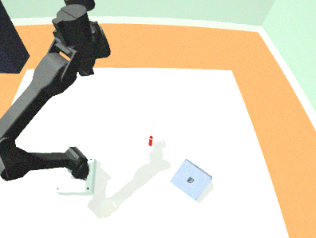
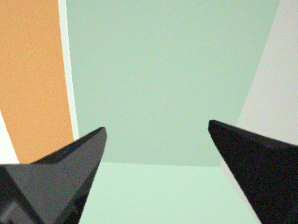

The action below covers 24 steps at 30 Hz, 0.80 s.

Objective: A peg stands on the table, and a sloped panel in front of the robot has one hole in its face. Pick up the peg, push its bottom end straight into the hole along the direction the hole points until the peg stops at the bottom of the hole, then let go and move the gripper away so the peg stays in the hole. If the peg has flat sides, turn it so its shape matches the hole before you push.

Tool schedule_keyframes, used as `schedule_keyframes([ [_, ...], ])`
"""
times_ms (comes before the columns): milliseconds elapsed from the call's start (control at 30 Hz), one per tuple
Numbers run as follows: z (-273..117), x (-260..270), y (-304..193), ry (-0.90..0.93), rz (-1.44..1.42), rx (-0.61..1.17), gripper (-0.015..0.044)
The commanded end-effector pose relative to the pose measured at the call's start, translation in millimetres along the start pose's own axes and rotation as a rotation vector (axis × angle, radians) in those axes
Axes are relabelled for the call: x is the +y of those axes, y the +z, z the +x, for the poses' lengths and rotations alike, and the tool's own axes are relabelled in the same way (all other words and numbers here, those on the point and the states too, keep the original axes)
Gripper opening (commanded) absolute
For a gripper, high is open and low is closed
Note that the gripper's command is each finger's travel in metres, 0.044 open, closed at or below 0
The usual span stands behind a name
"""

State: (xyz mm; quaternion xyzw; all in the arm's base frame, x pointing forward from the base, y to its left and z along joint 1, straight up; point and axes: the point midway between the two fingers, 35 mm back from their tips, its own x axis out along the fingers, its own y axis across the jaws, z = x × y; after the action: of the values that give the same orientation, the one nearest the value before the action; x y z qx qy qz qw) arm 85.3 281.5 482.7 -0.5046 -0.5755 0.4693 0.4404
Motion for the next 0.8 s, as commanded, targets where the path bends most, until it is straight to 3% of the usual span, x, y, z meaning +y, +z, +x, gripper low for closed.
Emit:
schedule_keyframes([
  [0, 9, 35, -25, 0.102, 0.052, 0.071, 0.044],
  [333, 11, 119, -80, 0.354, 0.18, 0.241, 0.044],
  [767, -18, 230, -122, 0.712, 0.308, 0.39, 0.044],
])
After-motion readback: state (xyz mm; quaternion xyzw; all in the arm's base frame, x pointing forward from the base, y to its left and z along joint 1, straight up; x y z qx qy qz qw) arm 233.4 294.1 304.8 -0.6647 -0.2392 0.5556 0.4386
